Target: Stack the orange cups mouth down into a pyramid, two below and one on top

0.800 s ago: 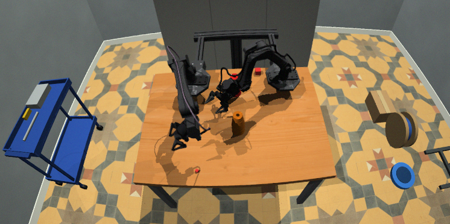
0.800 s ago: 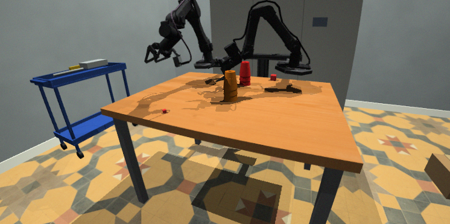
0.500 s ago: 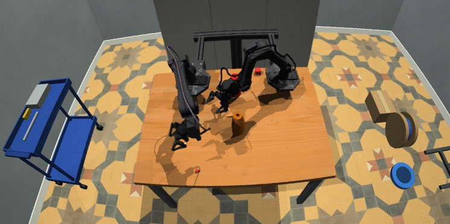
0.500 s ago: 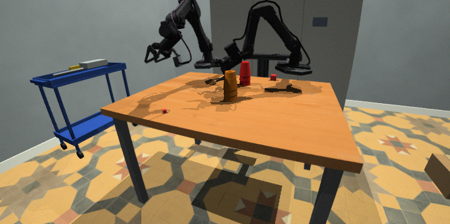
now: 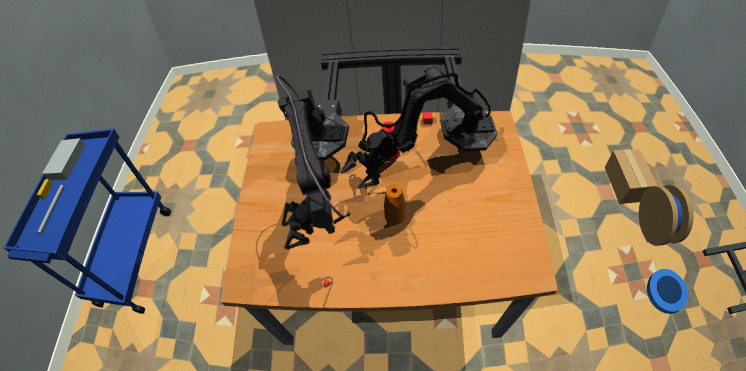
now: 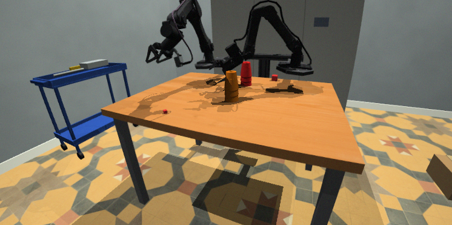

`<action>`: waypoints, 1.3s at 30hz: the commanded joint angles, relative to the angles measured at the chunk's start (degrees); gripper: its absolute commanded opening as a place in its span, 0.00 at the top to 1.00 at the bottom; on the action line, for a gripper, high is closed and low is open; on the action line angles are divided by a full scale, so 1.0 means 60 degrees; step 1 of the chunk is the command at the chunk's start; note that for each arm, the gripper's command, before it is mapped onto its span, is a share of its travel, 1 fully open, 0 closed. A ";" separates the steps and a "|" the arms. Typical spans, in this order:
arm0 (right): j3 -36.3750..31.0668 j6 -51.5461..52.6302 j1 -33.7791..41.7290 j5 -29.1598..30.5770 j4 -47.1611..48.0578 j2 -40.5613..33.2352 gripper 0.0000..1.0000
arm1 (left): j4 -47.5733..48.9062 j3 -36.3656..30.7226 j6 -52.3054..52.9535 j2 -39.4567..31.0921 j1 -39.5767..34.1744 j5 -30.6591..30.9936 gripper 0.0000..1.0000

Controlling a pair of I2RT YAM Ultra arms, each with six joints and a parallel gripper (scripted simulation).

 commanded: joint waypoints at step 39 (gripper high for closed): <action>-0.3592 1.4520 0.9015 -0.0991 -0.3847 -0.8321 0.00 | -0.7069 -0.0289 -1.3379 -0.4754 0.1952 -0.1424 0.00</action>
